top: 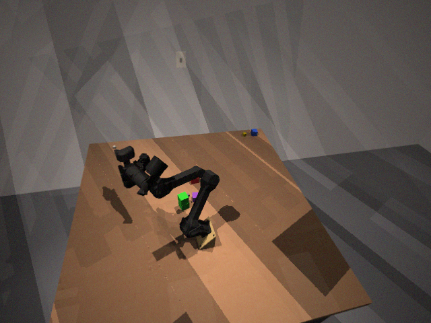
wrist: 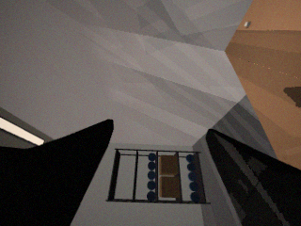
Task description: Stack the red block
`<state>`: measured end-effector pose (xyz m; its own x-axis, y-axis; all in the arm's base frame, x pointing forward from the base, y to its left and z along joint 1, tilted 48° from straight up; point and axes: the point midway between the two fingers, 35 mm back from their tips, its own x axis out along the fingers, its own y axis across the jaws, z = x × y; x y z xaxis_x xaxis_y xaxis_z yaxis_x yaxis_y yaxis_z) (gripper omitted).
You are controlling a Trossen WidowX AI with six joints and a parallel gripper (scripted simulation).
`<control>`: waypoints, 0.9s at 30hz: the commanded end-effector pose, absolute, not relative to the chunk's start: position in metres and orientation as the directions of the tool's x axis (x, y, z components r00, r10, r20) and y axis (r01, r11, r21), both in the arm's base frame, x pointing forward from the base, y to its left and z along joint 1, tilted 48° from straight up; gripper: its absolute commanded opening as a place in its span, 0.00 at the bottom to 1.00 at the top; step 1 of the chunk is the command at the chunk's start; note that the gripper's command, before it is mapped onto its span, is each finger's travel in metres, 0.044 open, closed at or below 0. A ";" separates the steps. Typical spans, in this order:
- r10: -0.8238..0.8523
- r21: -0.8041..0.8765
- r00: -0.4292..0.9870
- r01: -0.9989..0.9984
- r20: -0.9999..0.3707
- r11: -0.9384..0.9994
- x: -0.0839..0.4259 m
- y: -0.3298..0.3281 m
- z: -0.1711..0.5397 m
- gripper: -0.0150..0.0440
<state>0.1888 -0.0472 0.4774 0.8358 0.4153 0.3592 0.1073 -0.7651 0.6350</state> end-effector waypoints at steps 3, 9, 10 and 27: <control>0.395 0.676 0.833 0.035 0.387 -0.736 0.180 -0.044 0.488 1.00; 0.345 0.794 0.805 -0.237 0.483 -0.560 0.147 -0.022 0.525 1.00; 0.341 0.806 0.798 -0.278 0.496 -0.523 0.142 -0.016 0.530 1.00; 0.426 0.715 0.729 -0.660 0.536 0.230 0.116 0.116 0.565 1.00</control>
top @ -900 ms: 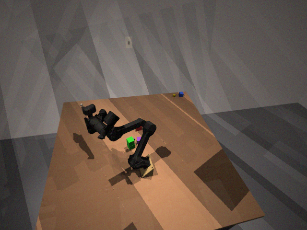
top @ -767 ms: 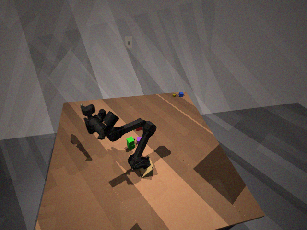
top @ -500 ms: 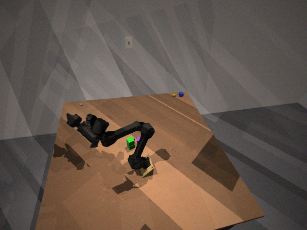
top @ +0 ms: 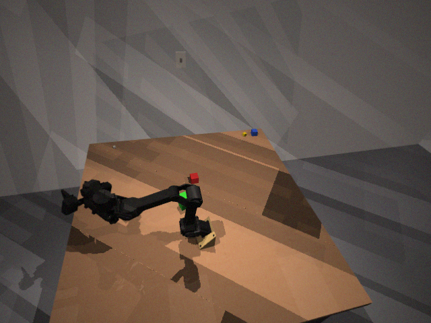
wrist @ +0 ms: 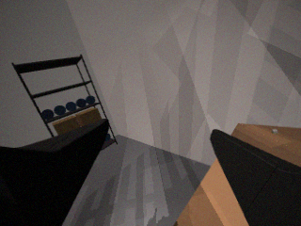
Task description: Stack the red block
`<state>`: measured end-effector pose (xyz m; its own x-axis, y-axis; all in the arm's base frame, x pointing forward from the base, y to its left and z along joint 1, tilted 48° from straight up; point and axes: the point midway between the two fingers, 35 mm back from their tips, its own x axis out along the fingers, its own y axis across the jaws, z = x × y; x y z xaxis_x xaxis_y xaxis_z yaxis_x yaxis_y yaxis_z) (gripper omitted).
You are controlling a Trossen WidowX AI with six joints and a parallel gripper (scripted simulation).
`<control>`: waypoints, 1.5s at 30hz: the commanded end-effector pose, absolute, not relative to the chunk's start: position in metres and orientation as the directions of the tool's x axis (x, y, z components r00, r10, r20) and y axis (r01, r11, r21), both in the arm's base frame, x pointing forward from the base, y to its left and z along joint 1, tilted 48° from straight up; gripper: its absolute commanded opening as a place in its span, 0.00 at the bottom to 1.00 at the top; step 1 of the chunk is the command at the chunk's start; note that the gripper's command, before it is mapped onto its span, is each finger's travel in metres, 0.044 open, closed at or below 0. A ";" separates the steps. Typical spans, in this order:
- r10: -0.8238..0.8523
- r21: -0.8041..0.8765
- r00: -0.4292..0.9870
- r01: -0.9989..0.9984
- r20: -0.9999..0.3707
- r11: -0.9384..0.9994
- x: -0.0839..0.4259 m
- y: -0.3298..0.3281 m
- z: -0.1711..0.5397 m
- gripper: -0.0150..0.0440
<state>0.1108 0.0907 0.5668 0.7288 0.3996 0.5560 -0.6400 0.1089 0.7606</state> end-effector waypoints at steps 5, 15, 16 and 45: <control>0.470 0.616 0.743 -0.664 0.477 0.424 0.133 0.157 0.554 1.00; 0.545 0.343 0.799 -0.601 0.253 0.722 0.195 0.224 0.507 1.00; 0.548 0.315 0.806 -0.592 0.224 0.742 0.203 0.229 0.500 1.00; 0.325 -0.037 0.631 -0.489 -0.704 0.871 0.415 0.164 0.241 1.00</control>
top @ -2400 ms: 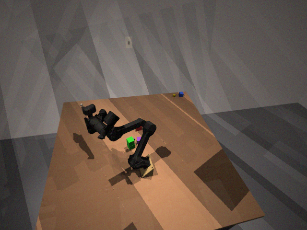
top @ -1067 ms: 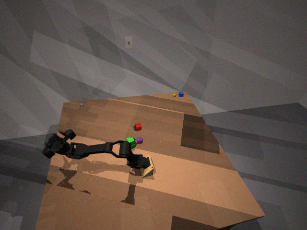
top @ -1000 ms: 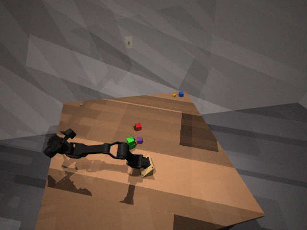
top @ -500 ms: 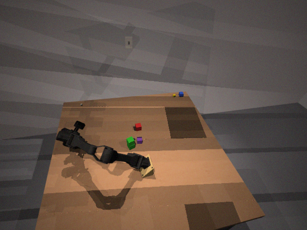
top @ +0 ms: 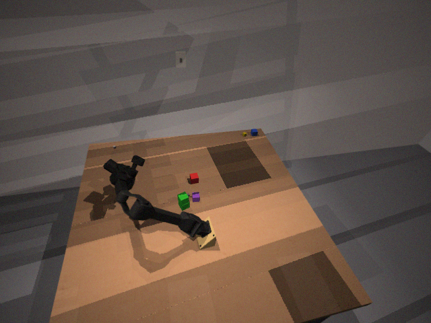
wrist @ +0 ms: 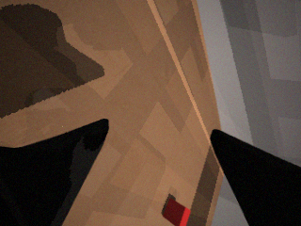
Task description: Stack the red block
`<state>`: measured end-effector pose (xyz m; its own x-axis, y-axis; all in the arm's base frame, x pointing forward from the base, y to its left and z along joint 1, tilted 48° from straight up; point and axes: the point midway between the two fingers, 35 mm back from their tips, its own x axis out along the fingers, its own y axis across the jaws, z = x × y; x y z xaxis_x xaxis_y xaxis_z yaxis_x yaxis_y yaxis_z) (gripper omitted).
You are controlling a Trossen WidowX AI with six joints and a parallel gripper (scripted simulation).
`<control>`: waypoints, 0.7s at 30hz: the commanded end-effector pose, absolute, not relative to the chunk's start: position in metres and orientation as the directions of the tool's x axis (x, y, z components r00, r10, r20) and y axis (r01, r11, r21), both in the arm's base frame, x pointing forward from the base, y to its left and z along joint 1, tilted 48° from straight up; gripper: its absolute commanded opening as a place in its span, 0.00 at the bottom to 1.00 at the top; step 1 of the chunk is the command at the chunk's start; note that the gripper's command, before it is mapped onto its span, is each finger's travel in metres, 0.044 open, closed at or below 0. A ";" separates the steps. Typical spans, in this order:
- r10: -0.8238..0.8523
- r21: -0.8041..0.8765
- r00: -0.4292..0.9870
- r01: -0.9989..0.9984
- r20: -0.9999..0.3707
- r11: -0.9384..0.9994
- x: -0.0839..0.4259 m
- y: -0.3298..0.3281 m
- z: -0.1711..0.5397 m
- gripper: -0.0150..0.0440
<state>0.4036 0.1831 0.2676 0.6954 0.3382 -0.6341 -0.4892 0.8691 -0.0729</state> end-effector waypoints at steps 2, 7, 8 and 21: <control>0.323 0.007 0.589 -0.474 -0.741 0.880 0.421 0.150 0.223 1.00; 0.314 0.065 0.477 -0.468 -0.821 0.881 0.429 0.120 0.187 1.00; 0.314 0.078 0.453 -0.467 -0.834 0.881 0.430 0.114 0.181 1.00; 0.438 0.383 0.088 -0.352 -0.895 0.854 0.419 0.019 0.091 1.00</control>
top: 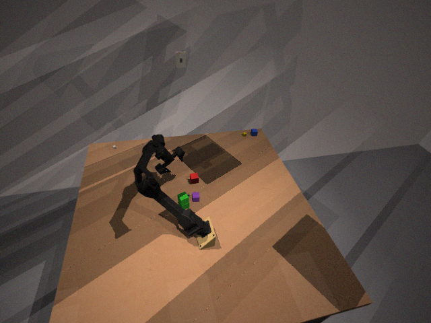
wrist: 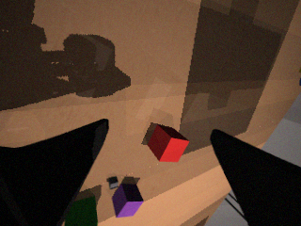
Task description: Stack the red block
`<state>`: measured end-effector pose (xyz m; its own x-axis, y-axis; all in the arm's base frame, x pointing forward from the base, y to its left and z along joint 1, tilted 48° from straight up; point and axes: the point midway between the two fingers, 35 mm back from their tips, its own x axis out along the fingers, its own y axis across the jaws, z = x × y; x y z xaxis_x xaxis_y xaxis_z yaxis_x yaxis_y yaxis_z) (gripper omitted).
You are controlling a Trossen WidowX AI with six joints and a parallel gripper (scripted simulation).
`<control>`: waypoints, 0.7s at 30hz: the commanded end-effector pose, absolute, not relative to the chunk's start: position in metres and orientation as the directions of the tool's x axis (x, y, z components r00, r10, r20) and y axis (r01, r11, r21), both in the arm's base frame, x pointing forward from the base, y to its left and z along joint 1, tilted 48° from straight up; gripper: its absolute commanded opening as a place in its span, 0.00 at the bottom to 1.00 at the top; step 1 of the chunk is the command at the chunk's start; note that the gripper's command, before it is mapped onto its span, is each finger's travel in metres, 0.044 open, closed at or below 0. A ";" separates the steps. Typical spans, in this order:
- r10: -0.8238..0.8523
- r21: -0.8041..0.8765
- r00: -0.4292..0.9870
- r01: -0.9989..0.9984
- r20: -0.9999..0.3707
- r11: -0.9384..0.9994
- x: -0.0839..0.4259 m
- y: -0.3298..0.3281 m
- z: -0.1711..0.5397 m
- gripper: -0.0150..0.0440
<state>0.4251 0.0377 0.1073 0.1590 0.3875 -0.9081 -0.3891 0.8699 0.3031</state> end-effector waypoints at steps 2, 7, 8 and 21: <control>0.476 0.440 0.045 -0.317 -0.878 0.840 0.415 0.005 0.081 1.00; 0.586 0.578 -0.030 -0.212 -0.810 0.788 0.402 -0.028 0.059 1.00; 0.609 0.605 -0.039 -0.189 -0.792 0.774 0.399 -0.033 0.056 1.00; 0.735 0.737 -0.051 -0.057 -0.676 0.674 0.385 -0.063 0.039 1.00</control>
